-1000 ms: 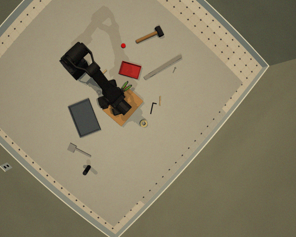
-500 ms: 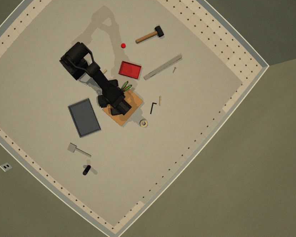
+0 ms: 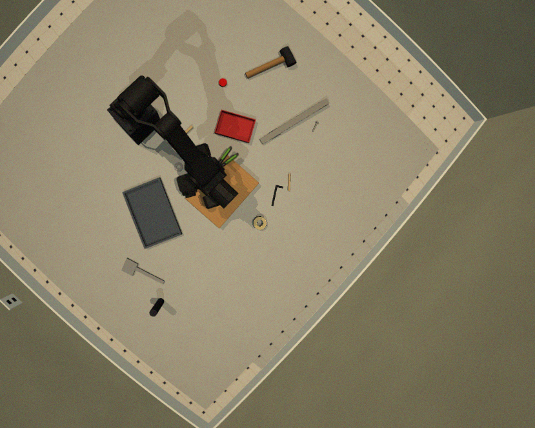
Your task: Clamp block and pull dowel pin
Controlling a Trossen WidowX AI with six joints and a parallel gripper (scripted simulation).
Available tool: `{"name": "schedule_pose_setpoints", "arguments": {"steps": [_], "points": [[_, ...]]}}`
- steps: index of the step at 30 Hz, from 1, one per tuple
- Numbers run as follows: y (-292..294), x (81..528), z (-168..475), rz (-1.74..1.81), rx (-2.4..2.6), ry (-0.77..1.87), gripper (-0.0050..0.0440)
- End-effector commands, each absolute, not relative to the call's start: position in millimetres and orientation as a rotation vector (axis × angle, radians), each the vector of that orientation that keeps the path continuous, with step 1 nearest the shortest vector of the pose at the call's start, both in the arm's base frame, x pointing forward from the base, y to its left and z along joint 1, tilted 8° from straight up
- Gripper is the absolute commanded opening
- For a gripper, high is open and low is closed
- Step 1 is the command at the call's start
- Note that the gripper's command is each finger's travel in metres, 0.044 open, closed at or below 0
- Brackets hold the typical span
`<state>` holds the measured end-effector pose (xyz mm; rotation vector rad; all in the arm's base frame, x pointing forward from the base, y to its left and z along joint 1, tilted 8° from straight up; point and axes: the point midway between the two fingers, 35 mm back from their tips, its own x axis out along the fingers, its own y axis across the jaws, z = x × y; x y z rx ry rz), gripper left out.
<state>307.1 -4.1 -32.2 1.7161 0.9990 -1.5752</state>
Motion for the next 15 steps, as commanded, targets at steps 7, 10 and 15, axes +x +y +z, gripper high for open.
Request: {"name": "schedule_pose_setpoints", "arguments": {"steps": [7, 10, 15], "points": [[-4.3, 307.8, -29.4, -1.429, 1.588, 1.108, 0.0000], [-4.3, 307.8, -29.3, -1.356, 1.522, 1.159, 0.0000], [-4.4, 307.8, -29.2, -1.244, 1.418, 1.229, 0.0000]]}}
